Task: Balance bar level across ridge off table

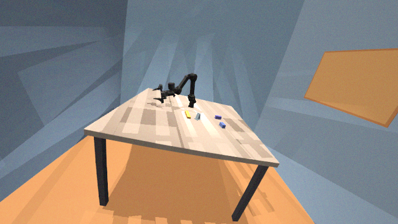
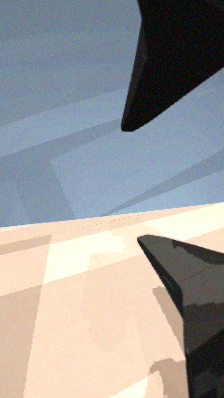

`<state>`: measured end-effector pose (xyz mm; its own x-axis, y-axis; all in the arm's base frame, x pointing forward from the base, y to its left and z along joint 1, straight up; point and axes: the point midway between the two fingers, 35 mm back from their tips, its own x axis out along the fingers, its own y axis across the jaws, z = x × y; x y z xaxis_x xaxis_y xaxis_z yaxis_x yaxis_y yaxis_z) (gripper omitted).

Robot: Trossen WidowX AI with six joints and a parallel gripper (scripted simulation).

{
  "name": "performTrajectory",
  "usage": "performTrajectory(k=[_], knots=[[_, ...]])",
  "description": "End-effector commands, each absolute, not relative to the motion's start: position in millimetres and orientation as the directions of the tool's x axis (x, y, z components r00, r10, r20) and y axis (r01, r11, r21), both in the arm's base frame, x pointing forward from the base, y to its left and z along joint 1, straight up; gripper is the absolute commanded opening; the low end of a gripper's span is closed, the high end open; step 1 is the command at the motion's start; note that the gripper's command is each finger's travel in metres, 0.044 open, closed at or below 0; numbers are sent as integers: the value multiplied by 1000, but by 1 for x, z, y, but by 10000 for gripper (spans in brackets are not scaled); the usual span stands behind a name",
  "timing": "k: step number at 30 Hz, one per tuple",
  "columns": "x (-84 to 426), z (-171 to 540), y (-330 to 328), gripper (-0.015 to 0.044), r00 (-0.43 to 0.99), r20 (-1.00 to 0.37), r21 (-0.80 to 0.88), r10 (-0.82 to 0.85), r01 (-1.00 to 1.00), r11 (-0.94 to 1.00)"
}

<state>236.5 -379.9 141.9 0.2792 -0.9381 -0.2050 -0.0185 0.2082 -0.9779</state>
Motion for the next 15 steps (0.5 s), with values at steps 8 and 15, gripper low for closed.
performTrajectory(k=[8, 15], knots=[[270, 129, -356, 315, 366, -323, -941, -873, -25, 338], [298, 116, -326, 315, 429, -448, -878, -784, -47, 476]])
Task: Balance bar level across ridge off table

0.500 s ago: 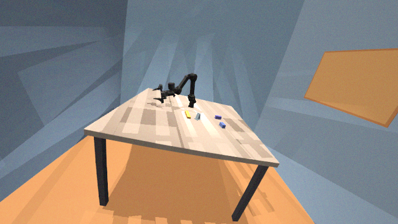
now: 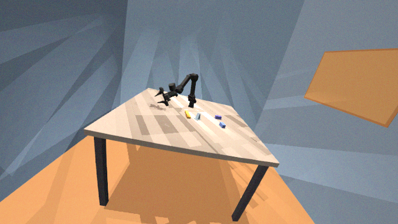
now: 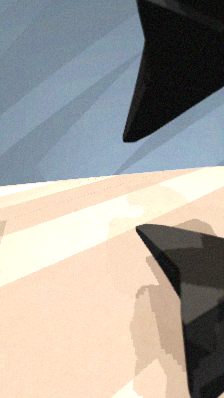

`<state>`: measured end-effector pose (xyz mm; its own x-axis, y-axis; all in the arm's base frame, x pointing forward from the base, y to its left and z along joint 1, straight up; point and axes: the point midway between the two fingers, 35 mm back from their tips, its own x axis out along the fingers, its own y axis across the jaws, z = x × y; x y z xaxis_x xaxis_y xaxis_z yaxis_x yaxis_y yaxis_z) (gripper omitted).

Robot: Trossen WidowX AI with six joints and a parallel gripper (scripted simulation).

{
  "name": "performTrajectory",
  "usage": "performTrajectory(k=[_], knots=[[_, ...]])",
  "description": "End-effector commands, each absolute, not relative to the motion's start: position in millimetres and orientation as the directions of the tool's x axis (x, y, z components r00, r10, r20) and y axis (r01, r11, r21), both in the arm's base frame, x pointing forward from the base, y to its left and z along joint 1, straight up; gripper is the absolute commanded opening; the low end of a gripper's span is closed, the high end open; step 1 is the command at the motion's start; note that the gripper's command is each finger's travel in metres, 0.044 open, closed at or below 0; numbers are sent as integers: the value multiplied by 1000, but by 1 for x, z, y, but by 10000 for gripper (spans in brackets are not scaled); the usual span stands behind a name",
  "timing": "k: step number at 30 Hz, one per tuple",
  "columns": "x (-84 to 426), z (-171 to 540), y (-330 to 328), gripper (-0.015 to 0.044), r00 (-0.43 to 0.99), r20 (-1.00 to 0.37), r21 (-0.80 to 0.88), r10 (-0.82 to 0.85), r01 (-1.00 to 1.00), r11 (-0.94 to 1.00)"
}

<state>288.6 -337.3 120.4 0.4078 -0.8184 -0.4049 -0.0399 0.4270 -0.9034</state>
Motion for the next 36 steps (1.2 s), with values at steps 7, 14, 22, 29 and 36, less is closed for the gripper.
performTrajectory(k=[7, 14, 22, 29, 36], knots=[[319, 105, -292, 315, 464, -568, -792, -680, -83, 605], [332, 97, -254, 315, 469, -678, -686, -566, -126, 717], [337, 91, -207, 315, 440, -788, -545, -430, -176, 820], [333, 90, -166, 315, 384, -868, -413, -313, -211, 886], [321, 94, -125, 315, 303, -931, -280, -205, -231, 932]])
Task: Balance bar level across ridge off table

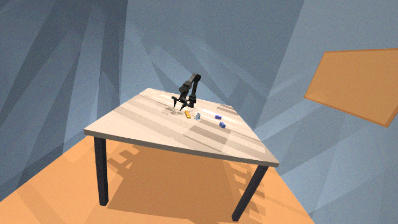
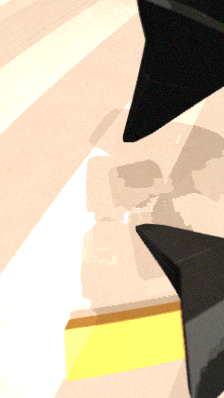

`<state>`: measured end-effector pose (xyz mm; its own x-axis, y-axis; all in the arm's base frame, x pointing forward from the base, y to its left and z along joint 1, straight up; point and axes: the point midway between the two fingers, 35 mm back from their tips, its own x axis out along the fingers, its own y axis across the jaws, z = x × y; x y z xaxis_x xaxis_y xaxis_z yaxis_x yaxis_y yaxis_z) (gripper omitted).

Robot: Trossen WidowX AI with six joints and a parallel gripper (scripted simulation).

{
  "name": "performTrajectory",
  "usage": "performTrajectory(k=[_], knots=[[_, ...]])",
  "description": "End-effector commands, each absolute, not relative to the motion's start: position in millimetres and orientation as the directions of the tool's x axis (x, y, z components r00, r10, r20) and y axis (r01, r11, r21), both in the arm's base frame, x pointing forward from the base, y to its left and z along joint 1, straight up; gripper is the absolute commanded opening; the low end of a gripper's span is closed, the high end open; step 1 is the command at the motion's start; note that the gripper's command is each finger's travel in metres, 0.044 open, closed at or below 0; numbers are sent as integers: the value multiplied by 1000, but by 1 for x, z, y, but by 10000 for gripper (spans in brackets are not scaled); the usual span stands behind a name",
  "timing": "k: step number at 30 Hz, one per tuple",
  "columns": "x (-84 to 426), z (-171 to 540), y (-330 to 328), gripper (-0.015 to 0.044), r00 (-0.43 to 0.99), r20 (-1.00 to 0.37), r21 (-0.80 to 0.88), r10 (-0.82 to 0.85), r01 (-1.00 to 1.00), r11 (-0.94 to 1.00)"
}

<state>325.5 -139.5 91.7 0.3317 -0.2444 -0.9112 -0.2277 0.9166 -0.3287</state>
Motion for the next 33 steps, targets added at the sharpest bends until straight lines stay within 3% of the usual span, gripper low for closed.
performTrajectory(k=[1, 18, 33], knots=[[319, 94, -120, 315, 290, -938, -263, -191, -232, 936], [268, 118, -40, 315, 32, -999, -12, -6, -203, 979], [269, 73, -40, 315, 29, -1000, -10, -4, -203, 979]])
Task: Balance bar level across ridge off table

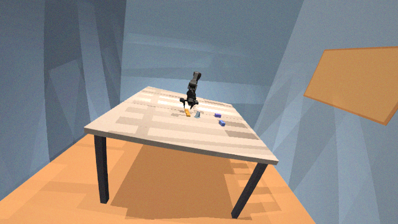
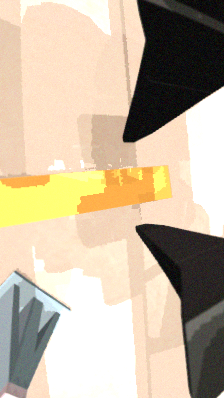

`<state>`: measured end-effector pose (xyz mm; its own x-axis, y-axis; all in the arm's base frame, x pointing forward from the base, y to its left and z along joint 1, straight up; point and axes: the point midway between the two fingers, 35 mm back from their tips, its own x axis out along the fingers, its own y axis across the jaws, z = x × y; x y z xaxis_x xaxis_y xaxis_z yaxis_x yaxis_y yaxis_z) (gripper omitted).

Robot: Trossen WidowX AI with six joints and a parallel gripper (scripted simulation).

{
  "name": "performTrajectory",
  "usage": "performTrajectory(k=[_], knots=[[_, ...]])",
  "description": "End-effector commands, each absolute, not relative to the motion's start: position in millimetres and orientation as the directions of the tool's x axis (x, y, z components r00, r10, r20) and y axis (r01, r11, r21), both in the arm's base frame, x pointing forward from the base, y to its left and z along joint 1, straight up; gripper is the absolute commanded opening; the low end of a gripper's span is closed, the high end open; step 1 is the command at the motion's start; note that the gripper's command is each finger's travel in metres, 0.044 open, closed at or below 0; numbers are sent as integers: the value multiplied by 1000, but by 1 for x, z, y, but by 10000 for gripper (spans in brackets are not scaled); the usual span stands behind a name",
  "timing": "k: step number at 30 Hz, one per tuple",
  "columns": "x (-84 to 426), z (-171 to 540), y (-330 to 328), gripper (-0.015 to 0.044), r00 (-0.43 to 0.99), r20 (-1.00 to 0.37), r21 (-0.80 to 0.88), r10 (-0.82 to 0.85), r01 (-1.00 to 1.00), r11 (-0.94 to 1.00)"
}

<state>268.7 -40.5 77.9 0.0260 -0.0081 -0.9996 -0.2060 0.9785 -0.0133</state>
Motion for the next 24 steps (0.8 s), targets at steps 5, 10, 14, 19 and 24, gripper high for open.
performTrajectory(k=[5, 10, 14, 19, 24], knots=[[269, 70, -40, 315, 29, -1000, -10, -4, -203, 979], [269, 61, -40, 315, 29, -1000, -10, -4, -203, 979], [270, 55, -40, 315, 29, -1000, -10, -4, -203, 979], [269, 48, -40, 315, 29, -1000, -10, -4, -203, 979], [269, 48, -40, 315, 29, -1000, -10, -4, -203, 979]])
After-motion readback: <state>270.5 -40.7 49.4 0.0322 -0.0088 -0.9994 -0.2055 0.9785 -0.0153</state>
